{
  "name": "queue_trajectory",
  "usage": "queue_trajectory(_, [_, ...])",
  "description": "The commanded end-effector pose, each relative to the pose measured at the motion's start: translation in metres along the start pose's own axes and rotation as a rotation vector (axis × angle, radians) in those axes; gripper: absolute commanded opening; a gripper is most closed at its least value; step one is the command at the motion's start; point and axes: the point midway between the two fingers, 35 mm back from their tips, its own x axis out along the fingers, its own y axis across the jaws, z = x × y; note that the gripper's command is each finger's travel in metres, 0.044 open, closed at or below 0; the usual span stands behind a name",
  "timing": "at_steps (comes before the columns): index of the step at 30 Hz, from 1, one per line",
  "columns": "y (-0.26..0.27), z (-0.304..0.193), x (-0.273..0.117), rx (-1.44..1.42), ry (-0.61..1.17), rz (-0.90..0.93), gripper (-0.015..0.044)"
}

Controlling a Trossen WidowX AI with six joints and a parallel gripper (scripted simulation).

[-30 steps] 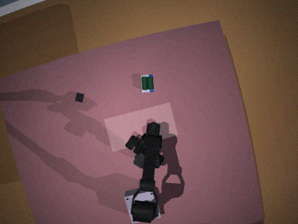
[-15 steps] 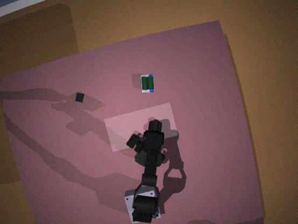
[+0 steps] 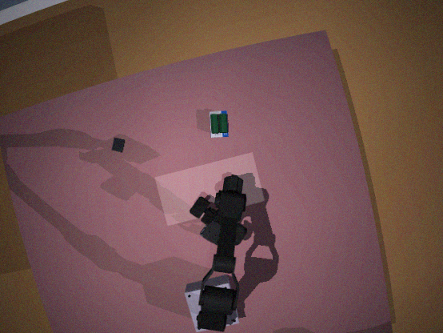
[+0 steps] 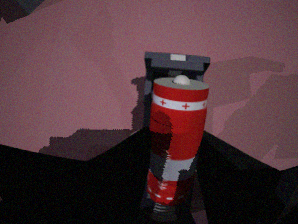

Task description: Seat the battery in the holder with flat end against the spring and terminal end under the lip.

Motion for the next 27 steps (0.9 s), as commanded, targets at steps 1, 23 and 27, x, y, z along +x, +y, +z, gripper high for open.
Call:
queue_trajectory(1, [0.0009,-0.0060,-0.0019,-0.002,0.008,0.001,0.0087])
queue_trajectory(23, [0.0005,-0.0082,0.0001,-0.004,0.083,0.015,0.0087])
queue_trajectory(27, [0.0004,-0.0078,0.0013,-0.005,0.106,0.018,0.0087])
